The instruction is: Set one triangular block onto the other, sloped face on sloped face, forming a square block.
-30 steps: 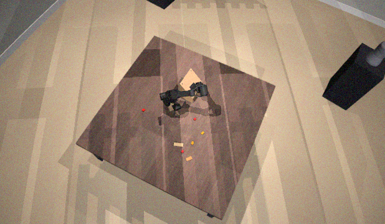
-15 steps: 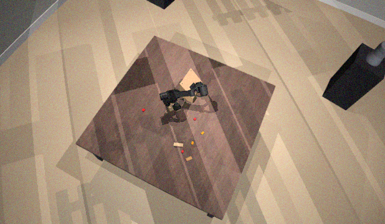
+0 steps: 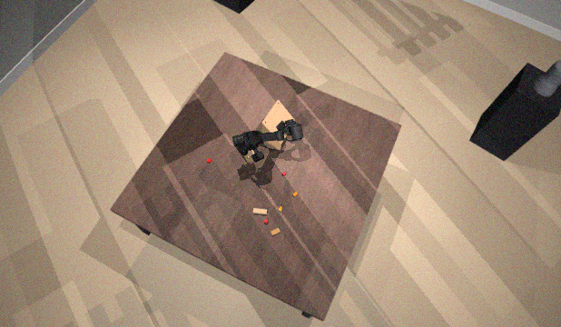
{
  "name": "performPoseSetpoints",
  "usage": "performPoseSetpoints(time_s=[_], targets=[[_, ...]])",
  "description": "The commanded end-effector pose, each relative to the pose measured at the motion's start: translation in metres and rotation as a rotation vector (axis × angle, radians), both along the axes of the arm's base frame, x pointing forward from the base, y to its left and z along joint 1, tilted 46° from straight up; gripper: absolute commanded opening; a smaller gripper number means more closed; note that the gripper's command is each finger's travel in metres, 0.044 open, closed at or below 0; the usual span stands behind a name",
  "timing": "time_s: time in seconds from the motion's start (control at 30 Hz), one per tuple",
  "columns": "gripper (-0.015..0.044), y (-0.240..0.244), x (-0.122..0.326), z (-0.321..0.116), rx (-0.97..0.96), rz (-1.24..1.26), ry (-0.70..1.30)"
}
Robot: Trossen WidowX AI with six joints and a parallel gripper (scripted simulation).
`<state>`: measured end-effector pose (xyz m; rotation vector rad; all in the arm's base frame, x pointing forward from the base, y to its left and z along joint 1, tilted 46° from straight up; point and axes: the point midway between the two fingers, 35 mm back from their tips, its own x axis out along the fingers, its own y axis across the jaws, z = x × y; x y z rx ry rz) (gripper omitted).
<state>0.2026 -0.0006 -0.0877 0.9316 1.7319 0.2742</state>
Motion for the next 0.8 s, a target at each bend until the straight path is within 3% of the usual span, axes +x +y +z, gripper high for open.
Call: performPoseSetpoints(time_s=[0.0,0.3,0.77], targets=[[0.044,0.0,0.0,0.0,0.0,0.0,0.0],[0.044,-0.077,0.011,0.076,-0.005,0.0,0.001],[0.044,-0.078,0.014,0.073,-0.013,-0.017,-0.01]])
